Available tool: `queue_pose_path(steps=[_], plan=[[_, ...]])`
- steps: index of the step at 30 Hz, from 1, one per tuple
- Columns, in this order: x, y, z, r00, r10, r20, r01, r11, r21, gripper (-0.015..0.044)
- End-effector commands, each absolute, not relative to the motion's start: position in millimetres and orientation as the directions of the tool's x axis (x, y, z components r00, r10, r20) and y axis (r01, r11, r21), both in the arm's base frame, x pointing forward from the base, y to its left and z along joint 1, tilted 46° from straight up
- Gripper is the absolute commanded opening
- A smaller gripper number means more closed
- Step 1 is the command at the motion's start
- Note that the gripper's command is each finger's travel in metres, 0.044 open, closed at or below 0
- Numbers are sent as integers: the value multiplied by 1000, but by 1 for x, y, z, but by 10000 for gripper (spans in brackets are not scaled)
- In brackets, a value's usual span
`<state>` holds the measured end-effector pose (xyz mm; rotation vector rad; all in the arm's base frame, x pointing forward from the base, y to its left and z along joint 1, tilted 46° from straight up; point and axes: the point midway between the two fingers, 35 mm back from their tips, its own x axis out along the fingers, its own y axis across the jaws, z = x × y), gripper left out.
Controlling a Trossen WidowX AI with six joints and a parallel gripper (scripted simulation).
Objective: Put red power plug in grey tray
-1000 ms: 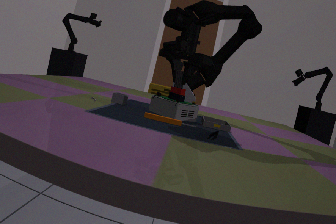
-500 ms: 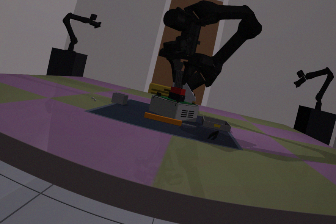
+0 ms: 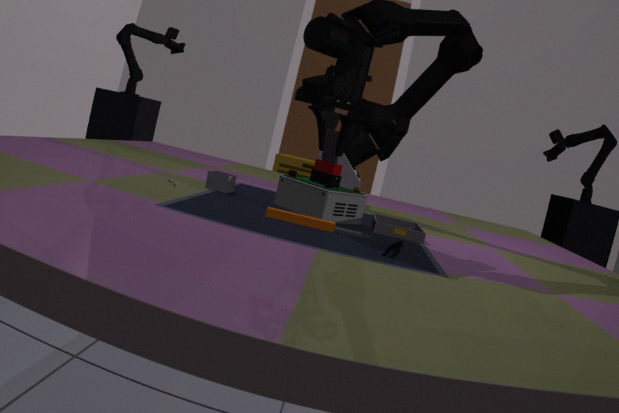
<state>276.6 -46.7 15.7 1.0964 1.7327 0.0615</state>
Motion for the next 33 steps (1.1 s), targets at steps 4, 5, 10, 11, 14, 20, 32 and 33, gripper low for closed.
queue_pose_path(steps=[4, 5, 10, 11, 14, 20, 32, 33], plan=[[268, -62, 18, 68, 757, -650, 635, 470, 613, 0], [267, -63, 17, 81, 766, -637, 634, 454, 627, 0], [266, -65, 16, 96, 777, -622, 631, 435, 642, 0], [266, -64, 17, 88, 772, -630, 633, 445, 634, 0], [270, -62, 21, 47, 741, -670, 637, 495, 591, 0], [279, -55, 30, -55, 654, -755, 636, 606, 479, 0], [271, -64, 25, 38, 734, -678, 637, 505, 582, 0], [269, -66, 23, 56, 747, -662, 636, 484, 600, 0]])
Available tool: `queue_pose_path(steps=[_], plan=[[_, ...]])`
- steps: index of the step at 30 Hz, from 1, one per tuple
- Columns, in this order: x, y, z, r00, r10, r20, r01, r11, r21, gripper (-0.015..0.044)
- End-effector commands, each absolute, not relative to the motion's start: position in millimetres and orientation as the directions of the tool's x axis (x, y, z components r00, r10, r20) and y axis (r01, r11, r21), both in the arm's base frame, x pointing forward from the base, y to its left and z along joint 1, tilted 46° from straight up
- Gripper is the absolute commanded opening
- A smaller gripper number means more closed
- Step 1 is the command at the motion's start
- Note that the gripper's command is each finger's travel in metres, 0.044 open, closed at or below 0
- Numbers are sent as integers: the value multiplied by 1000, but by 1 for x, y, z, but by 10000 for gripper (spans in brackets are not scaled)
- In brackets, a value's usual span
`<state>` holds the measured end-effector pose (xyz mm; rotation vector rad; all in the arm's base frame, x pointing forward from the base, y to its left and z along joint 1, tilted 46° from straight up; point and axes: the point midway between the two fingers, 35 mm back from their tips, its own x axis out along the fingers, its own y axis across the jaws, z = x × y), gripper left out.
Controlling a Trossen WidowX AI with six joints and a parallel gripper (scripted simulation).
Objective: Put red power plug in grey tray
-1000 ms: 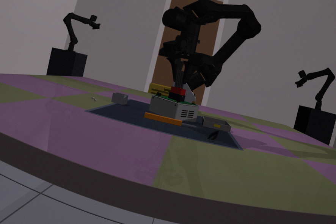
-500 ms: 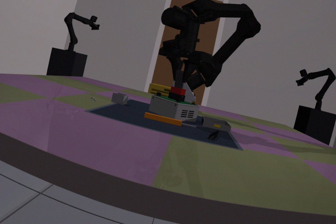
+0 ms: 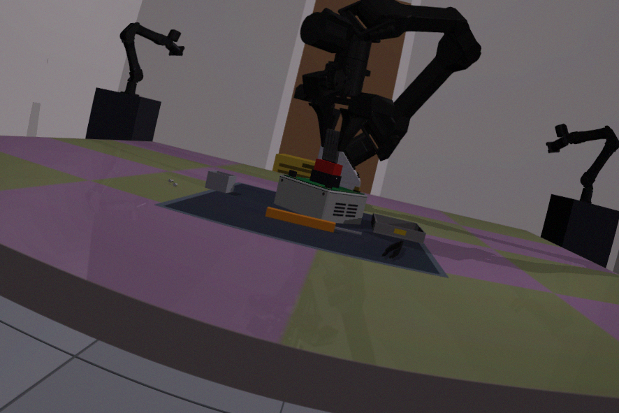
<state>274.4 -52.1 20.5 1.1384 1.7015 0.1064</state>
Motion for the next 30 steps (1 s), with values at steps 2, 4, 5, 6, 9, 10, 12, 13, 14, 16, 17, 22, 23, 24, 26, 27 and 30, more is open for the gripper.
queue_pose_path(steps=[2, 4, 5, 6, 9, 10, 12, 13, 14, 16, 17, 22, 23, 24, 26, 27, 30], plan=[[267, -68, 22, 84, 768, -635, 633, 451, 629, 0], [265, -70, 21, 99, 779, -619, 631, 432, 644, 0], [265, -70, 21, 102, 781, -617, 631, 429, 647, 0], [265, -70, 21, 100, 780, -618, 631, 431, 645, 0], [267, -68, 23, 74, 761, -644, 634, 462, 620, 0], [269, -67, 24, 60, 751, -658, 636, 480, 605, 0], [272, -65, 27, 25, 723, -690, 638, 520, 568, 0], [273, -64, 29, 6, 708, -706, 638, 541, 547, 0], [275, -63, 31, -12, 692, -722, 638, 561, 527, 0], [278, -61, 34, -45, 663, -747, 637, 595, 490, 0], [279, -60, 35, -57, 651, -757, 635, 608, 475, 0], [280, -60, 36, -67, 642, -764, 634, 618, 464, 0], [279, -61, 36, -58, 651, -757, 635, 609, 475, 0], [278, -62, 35, -46, 662, -748, 636, 596, 489, 0], [275, -65, 32, -13, 691, -722, 638, 562, 526, 0], [273, -66, 31, 5, 707, -707, 638, 542, 546, 0], [269, -71, 28, 59, 750, -659, 636, 481, 604, 0]])
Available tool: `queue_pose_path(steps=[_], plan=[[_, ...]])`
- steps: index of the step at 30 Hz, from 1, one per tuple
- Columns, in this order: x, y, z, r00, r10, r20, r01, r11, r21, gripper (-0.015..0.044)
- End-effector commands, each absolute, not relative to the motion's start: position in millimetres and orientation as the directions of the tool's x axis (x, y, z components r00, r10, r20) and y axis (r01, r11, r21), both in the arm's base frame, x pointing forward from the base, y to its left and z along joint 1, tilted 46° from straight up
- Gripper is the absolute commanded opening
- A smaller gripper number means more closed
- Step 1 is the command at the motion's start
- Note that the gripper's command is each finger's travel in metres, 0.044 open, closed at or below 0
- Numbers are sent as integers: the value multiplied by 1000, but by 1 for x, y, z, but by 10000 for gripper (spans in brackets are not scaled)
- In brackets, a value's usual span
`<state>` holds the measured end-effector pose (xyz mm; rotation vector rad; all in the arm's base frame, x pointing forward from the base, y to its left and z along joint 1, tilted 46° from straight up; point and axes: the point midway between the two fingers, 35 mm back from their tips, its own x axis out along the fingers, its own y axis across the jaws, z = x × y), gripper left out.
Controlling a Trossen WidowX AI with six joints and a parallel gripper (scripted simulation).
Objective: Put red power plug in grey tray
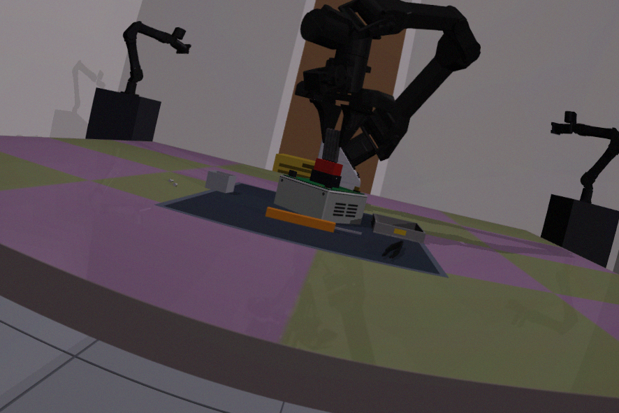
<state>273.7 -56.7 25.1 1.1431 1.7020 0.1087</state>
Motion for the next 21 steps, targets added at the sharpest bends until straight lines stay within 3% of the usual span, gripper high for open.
queue_pose_path(steps=[1, 7, 21], plan=[[267, -72, 27, 74, 761, -645, 635, 463, 619, 0], [266, -74, 26, 93, 775, -625, 632, 439, 639, 0], [280, -64, 41, -72, 637, -767, 634, 623, 458, 0]])
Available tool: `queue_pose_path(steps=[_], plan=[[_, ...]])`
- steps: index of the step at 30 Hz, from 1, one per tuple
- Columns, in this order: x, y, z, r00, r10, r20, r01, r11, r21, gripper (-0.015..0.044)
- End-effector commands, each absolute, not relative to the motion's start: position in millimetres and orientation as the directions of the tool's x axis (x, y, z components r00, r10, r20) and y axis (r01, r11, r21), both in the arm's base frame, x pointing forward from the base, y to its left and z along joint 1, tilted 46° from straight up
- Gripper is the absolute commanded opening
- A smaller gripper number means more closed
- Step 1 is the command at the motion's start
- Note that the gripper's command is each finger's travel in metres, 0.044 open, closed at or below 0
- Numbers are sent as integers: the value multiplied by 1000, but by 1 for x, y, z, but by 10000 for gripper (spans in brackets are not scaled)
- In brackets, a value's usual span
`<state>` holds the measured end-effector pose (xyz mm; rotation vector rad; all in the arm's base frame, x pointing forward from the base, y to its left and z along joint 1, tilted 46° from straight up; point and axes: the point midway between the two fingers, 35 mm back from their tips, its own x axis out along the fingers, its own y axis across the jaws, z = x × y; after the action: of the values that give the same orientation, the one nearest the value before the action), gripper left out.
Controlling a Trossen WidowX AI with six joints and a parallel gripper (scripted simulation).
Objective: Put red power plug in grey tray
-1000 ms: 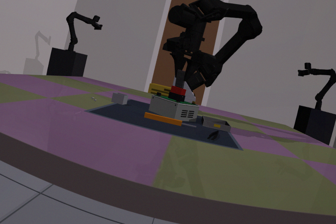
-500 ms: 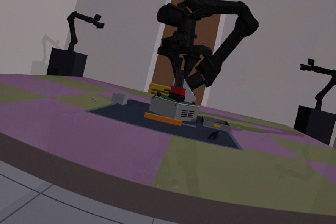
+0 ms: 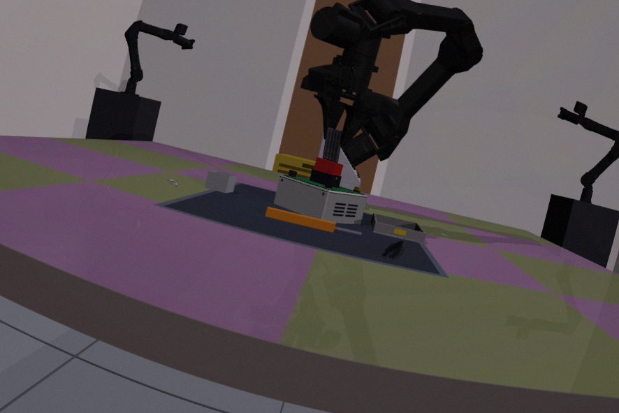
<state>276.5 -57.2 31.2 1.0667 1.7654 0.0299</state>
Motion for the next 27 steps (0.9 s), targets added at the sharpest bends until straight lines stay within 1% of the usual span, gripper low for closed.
queue_pose_path(steps=[1, 6, 17, 25, 27], plan=[[279, -65, 40, -66, 643, -763, 635, 617, 466, 0], [272, -71, 35, 14, 714, -700, 638, 532, 556, 0], [272, -78, 41, 13, 714, -700, 639, 533, 555, 0], [273, -59, 23, 14, 715, -699, 638, 532, 556, 0], [273, -59, 23, 14, 715, -699, 638, 532, 556, 52]])
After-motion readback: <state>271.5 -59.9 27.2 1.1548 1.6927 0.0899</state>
